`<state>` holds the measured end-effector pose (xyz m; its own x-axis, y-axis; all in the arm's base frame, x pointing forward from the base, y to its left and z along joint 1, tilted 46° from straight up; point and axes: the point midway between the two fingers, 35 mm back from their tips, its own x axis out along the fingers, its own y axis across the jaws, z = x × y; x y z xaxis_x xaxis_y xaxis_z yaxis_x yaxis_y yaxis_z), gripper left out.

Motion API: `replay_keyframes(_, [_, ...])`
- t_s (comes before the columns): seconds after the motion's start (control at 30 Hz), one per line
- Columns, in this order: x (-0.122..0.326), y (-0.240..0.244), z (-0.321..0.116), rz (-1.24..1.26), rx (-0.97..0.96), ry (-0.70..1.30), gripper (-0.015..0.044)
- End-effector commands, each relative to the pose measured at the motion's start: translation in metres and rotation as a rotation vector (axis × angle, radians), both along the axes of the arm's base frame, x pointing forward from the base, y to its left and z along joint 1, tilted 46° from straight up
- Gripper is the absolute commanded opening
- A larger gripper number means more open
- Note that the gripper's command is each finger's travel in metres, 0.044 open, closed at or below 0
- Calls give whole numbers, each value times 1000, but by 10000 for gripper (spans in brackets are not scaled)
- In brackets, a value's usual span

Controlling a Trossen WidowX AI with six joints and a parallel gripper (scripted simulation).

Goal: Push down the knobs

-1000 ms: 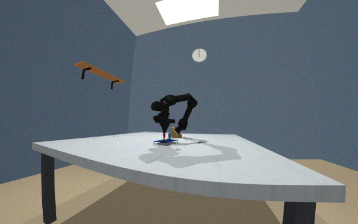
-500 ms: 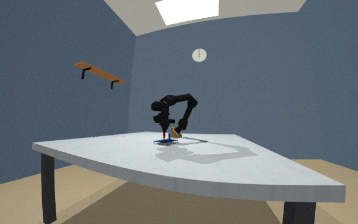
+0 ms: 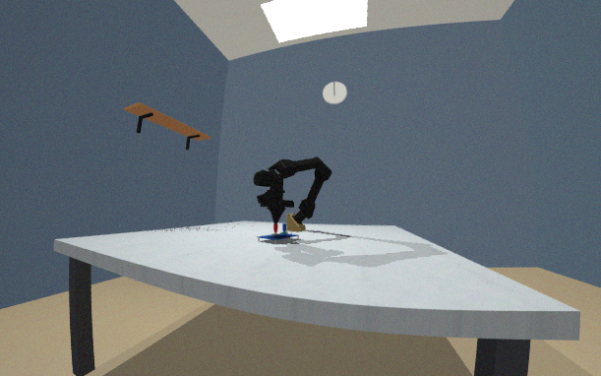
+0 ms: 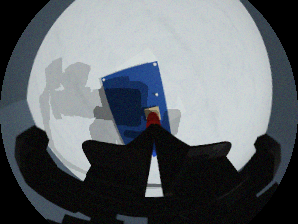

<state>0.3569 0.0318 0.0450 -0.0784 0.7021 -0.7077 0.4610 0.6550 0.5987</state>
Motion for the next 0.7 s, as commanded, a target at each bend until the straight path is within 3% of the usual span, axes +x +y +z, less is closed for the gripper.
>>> replay_keyframes(0.0, [1, 3, -1, 2, 1, -1, 0])
replay_keyframes(0.53, [2, -10, 12, 2, 0, -1, 0])
replay_keyframes(0.67, [1, -7, 9, -2, 4, 4, 105])
